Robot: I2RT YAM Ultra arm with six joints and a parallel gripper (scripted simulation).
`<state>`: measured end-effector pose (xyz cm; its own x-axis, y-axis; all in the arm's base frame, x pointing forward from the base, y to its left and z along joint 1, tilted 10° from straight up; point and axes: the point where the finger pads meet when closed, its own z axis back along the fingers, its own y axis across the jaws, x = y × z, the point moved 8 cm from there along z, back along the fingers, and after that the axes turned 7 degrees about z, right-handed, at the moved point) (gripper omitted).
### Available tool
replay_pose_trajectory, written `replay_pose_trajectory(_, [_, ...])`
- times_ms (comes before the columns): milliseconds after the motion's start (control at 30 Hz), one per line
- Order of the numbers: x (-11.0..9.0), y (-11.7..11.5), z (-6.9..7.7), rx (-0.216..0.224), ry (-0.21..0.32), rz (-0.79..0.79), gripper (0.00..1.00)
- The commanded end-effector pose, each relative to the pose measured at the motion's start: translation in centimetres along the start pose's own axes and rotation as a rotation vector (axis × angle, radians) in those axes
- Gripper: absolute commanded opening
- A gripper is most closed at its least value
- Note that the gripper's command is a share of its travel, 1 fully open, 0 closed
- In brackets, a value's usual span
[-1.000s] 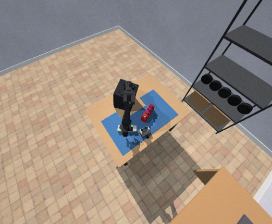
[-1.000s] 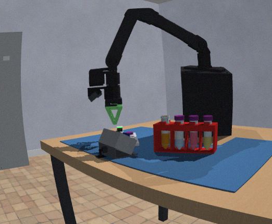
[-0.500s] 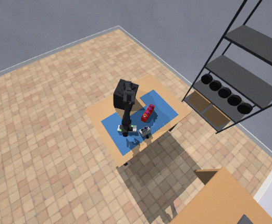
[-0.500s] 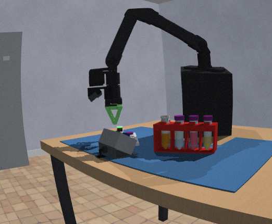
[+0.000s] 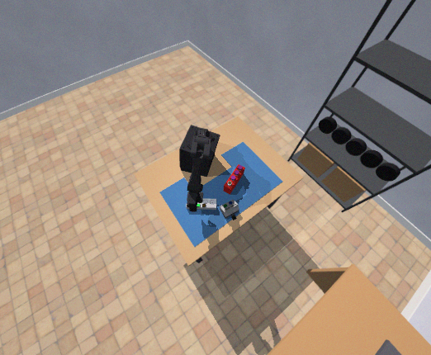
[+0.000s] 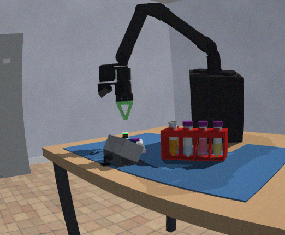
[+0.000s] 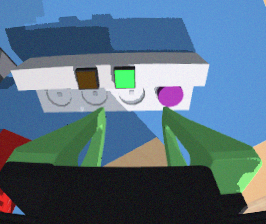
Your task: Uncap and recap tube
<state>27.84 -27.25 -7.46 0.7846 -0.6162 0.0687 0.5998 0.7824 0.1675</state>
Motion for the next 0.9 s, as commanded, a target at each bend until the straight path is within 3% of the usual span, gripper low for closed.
replay_pose_trajectory(0, [-1.2, -1.7, 1.7, -0.002, -0.005, 0.015, 0.47])
replay_pose_trajectory(200, [-3.8, -4.5, 4.7, -0.003, -0.005, 0.015, 0.47])
replay_pose_trajectory(533, [-3.8, -4.5, 4.7, -0.003, -0.005, 0.015, 0.47])
replay_pose_trajectory(867, [-3.8, -4.6, -0.3, -0.003, -0.005, 0.015, 0.47])
